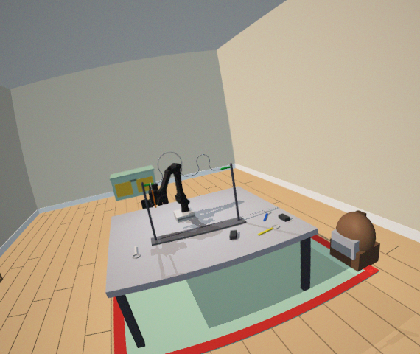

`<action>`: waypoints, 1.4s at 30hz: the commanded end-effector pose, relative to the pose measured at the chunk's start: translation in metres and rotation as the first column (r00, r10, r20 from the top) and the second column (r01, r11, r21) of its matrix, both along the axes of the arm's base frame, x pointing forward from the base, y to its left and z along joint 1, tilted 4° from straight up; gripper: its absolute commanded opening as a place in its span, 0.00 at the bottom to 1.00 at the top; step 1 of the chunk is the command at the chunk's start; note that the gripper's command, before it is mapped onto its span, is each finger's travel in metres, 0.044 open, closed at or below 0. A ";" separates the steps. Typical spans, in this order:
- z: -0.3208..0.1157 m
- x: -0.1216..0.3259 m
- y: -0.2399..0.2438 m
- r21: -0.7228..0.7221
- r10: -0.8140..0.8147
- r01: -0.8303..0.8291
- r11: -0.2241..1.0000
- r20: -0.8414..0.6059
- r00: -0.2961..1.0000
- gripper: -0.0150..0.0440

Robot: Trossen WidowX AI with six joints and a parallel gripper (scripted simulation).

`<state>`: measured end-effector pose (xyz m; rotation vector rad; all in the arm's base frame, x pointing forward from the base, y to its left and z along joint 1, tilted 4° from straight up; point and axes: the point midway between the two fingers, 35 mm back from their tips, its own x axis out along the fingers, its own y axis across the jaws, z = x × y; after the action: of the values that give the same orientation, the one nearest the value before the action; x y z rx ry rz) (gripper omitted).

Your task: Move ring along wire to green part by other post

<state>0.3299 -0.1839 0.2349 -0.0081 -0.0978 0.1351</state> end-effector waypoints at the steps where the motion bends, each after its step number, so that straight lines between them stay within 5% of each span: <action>1: 0.000 0.008 -0.001 -0.001 -0.004 0.004 1.000 -0.001 1.000 0.53; 42: 0.002 0.039 0.005 -0.002 -0.004 0.004 1.000 0.000 1.000 0.53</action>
<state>0.3684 -0.1778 0.2377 -0.0063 -0.0979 0.1355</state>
